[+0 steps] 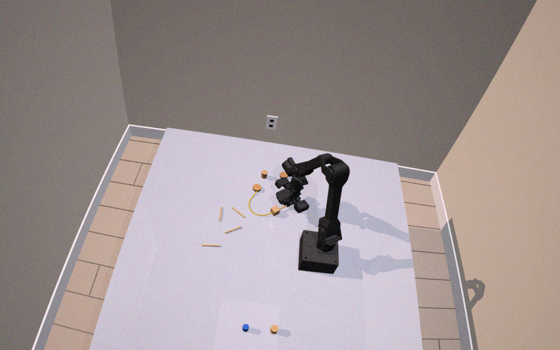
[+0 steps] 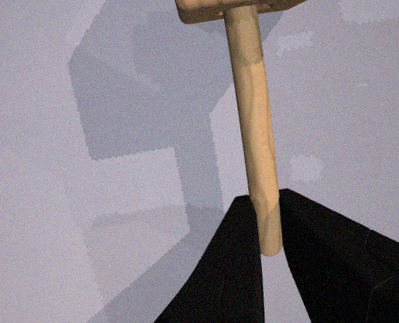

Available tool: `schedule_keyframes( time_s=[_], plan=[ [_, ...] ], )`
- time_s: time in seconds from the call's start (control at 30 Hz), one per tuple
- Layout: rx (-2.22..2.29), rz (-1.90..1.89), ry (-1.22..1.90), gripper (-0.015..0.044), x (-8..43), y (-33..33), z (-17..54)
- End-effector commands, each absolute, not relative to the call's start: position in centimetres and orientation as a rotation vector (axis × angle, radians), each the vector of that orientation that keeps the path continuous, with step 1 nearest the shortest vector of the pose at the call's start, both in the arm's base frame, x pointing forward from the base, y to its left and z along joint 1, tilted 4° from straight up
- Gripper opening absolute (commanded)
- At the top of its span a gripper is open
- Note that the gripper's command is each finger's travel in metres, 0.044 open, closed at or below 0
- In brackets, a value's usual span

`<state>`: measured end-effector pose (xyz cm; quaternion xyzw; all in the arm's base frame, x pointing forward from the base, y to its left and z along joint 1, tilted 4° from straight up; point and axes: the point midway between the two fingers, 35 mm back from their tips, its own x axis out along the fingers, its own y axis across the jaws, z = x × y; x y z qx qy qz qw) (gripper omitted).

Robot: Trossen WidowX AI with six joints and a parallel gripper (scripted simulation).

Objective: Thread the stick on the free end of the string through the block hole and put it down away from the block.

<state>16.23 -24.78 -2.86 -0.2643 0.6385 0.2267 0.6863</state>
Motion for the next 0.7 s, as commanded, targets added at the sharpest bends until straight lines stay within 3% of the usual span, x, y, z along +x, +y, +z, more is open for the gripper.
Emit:
schedule_keyframes(
  time_s=[0.0,0.67],
  plan=[
    [-0.594,0.51,1.426,0.0,15.9,-25.2,-2.7],
    [-0.572,0.512,1.439,0.0,14.0,-27.0,-2.4]
  ],
)
